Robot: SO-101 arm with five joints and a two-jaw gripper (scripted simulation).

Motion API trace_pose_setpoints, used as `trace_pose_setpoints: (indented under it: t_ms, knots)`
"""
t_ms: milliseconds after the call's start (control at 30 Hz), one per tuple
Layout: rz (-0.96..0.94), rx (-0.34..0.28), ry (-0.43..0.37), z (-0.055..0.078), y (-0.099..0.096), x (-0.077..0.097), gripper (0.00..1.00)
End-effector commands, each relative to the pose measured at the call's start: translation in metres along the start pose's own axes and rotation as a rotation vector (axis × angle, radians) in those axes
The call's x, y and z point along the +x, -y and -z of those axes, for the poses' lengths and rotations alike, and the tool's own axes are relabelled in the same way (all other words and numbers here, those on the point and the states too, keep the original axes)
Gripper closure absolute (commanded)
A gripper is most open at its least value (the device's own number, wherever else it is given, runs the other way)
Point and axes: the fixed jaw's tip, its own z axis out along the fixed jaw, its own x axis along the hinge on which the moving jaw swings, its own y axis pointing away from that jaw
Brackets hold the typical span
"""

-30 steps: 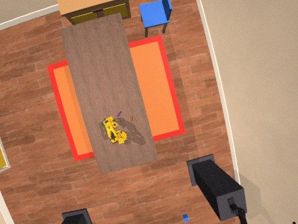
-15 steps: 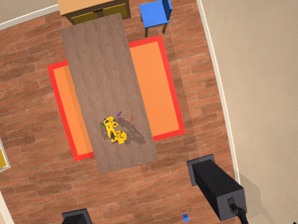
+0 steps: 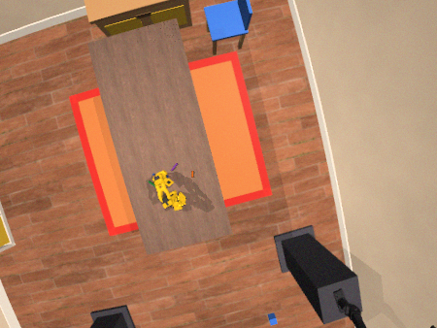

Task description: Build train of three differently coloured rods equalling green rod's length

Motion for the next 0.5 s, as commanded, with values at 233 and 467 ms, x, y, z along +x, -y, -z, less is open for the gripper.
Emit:
trace_pose_setpoints:
  t_ms: [233, 467]
  knots:
    - [0.009, -0.014, -0.052, 0.0073, -0.001, 0.0074, 1.0]
    - [0.009, -0.014, -0.052, 0.0073, -0.001, 0.0074, 1.0]
